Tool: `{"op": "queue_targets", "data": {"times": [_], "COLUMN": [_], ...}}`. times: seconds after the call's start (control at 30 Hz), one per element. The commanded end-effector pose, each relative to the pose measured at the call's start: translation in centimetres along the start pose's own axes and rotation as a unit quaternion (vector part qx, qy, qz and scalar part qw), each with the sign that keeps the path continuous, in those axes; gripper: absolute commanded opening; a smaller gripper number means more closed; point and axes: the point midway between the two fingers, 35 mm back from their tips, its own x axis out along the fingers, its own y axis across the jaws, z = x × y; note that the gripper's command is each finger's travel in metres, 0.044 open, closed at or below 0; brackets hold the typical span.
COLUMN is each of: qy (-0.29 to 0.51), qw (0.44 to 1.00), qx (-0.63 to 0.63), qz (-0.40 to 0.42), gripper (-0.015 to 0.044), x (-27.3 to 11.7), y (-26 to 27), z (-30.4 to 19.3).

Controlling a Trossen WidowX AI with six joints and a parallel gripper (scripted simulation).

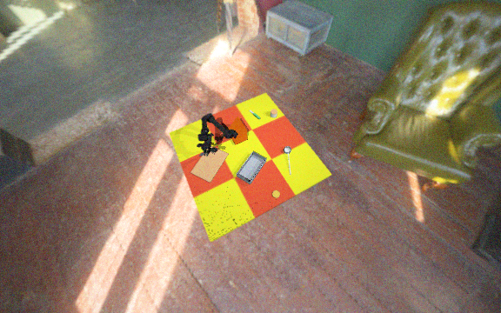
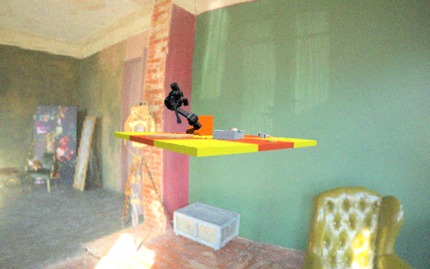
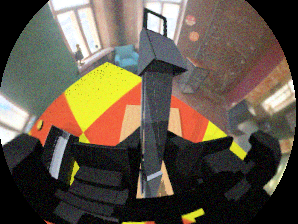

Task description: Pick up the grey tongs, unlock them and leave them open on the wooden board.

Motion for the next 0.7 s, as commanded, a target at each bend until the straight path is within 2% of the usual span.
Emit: {"op": "queue_targets", "data": {"times": [0.0,0.67], "qy": [0.024,0.174], "qw": [1.000,0.985], "qx": [0.005,0.023], "qz": [0.006,0.008], "gripper": [-0.0150,-0.0150], "x": [0.4,1.9], "y": [0.0,-0.4], "z": [0.3,-0.7]}}
